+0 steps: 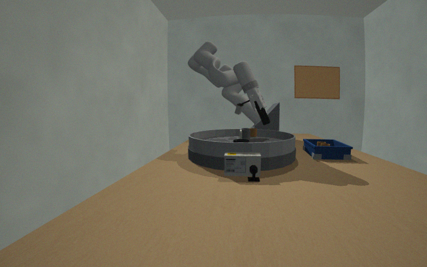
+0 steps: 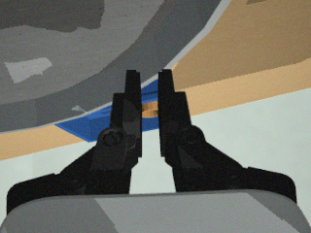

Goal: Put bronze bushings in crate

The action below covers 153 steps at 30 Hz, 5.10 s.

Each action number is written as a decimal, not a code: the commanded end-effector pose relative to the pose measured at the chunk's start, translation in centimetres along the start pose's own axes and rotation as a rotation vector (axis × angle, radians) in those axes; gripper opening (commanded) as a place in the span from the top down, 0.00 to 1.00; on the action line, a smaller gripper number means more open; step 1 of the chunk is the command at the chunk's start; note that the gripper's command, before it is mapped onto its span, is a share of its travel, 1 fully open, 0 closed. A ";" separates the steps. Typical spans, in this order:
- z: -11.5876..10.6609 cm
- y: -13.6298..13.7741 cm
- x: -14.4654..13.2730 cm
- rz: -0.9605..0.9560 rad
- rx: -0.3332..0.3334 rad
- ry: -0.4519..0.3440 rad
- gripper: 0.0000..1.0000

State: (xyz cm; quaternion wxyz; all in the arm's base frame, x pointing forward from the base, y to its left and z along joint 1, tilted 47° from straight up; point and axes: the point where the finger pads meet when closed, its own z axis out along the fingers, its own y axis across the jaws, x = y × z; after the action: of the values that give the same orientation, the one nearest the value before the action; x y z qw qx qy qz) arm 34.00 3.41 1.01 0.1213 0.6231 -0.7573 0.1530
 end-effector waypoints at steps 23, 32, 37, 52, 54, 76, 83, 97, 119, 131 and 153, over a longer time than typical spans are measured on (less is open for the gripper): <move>-2.2 1.4 4.4 -0.225 -0.061 -0.191 0.90; -2.6 1.7 5.2 -0.271 -0.052 -0.233 0.90; -2.7 1.8 5.5 -0.287 -0.047 -0.248 0.90; -2.8 1.9 5.8 -0.301 -0.042 -0.261 0.90; -2.8 1.9 5.8 -0.301 -0.042 -0.261 0.90; -2.8 1.8 5.7 -0.303 -0.042 -0.263 0.90; -2.8 1.8 5.7 -0.303 -0.042 -0.263 0.90; -0.8 1.5 6.6 -0.303 -0.042 -0.263 0.90; 0.3 1.4 7.0 -0.303 -0.042 -0.263 0.90; 0.4 1.4 7.1 -0.303 -0.042 -0.263 0.90; 0.4 1.4 7.1 -0.303 -0.042 -0.263 1.00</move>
State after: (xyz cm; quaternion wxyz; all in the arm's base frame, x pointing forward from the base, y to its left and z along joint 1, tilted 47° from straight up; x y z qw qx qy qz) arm 31.25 -2.91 3.19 0.0560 0.7419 -0.6673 0.0343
